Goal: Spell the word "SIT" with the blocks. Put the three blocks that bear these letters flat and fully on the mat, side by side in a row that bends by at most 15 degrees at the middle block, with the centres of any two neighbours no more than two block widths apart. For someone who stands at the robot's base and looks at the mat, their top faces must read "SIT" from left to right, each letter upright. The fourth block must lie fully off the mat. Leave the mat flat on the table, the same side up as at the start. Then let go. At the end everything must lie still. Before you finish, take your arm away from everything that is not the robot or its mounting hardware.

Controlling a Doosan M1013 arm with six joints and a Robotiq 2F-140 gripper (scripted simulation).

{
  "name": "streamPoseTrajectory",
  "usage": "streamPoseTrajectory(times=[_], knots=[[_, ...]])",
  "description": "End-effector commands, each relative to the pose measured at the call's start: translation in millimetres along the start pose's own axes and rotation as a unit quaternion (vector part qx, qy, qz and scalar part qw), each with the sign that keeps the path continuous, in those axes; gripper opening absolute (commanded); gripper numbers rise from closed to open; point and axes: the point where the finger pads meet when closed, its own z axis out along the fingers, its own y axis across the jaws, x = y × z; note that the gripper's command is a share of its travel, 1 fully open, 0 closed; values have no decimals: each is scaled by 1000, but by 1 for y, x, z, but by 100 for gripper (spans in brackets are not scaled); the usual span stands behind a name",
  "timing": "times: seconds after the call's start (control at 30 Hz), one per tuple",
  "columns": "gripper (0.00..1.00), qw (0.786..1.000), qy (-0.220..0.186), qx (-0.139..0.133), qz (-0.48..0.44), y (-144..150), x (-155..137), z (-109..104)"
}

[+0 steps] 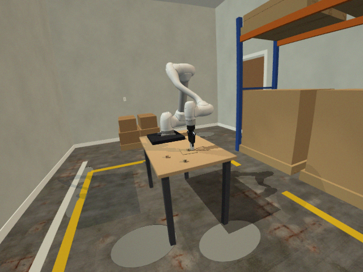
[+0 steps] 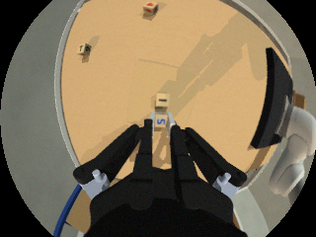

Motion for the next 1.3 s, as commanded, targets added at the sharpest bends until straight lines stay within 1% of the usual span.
streamPoseTrajectory(times=[0.0, 1.27], knots=[[13, 1000, 0, 0, 0, 0, 0, 0], [13, 1000, 0, 0, 0, 0, 0, 4]])
